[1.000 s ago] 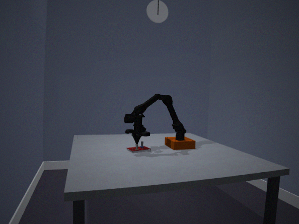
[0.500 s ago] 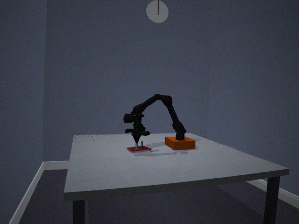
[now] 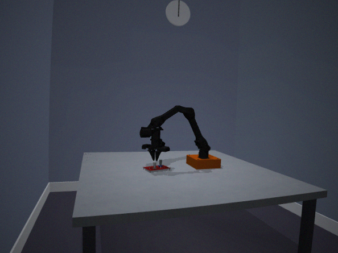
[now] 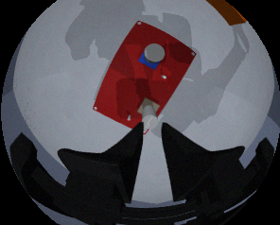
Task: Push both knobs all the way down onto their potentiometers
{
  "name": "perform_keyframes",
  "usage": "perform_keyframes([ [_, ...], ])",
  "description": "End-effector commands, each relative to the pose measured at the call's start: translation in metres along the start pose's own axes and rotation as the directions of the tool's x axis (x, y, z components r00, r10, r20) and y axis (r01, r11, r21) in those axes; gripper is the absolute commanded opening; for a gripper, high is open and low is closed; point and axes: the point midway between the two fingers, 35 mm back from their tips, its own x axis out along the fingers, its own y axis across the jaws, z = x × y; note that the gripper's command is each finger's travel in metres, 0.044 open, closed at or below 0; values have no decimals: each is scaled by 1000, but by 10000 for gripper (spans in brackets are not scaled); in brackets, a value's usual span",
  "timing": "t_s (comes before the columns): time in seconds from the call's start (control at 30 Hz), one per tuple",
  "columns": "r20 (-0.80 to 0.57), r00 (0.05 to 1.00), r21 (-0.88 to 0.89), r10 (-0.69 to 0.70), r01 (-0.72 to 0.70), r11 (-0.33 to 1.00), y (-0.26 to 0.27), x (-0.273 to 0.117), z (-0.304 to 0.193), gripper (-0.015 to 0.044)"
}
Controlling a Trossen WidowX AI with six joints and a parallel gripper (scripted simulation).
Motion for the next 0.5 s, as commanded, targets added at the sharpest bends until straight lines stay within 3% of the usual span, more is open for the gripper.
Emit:
perform_keyframes([
  [0.0,2,1000,0,-2,2,1000,0,1,0,184],
  [0.1,2,1000,0,-1,1,1000,-3,-2,7,262],
  [0.33,7,1000,1,1,-1,1000,-35,-27,82,440],
  [0.47,9,1000,2,1,-1,1000,-59,-29,126,440],
])
